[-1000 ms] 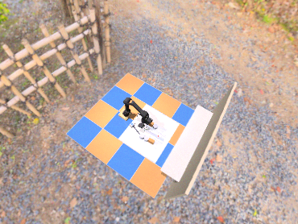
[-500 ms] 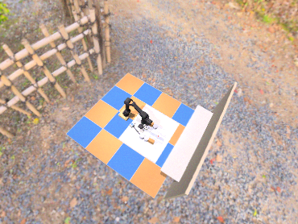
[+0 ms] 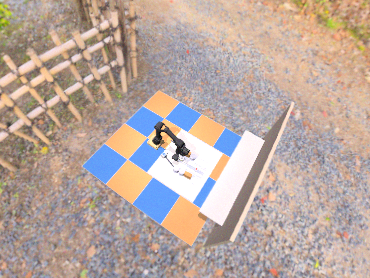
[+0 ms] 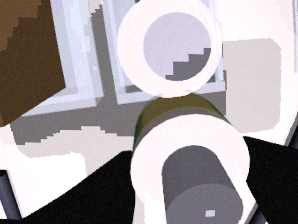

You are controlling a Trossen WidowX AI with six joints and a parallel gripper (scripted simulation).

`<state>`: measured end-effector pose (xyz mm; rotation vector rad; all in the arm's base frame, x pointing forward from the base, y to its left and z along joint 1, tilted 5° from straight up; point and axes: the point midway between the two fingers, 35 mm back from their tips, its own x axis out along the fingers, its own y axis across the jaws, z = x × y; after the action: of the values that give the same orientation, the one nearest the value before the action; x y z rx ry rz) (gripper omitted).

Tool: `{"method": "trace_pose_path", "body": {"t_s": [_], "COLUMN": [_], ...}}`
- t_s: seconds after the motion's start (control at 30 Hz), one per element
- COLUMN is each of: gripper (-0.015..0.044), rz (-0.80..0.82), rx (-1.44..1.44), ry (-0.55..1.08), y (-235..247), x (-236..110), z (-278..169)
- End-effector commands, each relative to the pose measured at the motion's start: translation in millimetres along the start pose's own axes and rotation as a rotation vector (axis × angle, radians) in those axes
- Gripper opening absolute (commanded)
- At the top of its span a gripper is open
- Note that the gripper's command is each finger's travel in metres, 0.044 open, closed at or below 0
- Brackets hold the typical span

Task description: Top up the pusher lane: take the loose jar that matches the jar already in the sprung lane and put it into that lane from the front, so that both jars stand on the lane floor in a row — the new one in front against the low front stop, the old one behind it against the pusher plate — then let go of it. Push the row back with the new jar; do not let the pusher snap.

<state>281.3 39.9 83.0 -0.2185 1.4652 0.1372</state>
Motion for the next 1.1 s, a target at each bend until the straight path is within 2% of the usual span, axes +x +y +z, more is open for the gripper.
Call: {"method": "trace_pose_path", "body": {"t_s": [0.0, 1.07], "gripper": [0.0000, 0.0000], "rz": [0.003, 0.003], "rx": [-0.005, -0.005], "ry": [-0.003, -0.004], "y": [0.6, 0.5], "x": [-0.2, -0.2], "z": [2.7, 15.8]}}
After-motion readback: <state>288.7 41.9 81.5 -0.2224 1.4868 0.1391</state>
